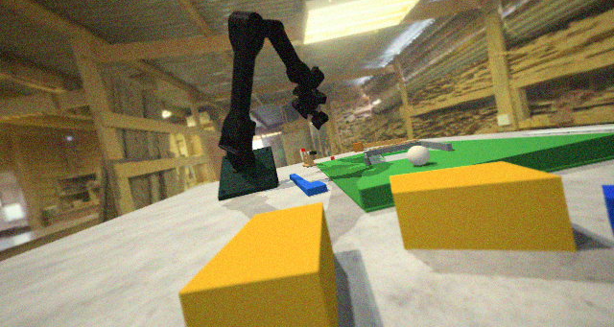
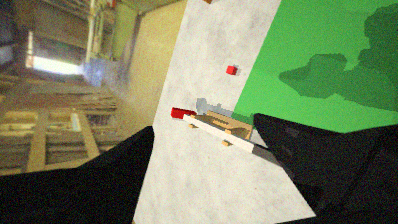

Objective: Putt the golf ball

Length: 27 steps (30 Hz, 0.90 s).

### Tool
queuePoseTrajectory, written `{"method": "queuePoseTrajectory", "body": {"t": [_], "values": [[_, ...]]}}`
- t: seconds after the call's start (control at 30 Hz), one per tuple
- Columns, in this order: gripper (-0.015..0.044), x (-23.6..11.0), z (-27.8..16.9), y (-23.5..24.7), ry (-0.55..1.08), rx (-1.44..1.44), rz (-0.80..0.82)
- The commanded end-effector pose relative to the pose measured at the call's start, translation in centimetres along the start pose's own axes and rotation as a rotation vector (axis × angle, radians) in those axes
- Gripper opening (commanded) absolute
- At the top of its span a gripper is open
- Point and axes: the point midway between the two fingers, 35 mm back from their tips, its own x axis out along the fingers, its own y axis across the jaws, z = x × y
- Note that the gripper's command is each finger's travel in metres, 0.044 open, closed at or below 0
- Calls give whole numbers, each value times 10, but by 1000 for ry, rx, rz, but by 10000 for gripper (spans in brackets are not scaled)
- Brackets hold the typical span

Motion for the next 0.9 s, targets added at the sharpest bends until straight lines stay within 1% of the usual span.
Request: {"method": "queuePoseTrajectory", "body": {"t": [0.0,0.23,0.87], "values": [[440,18,-48,-52,504,-910,-243],[440,14,-58,-65,693,-1244,-204],[440,13,-61,-65,699,-1253,-203]]}}
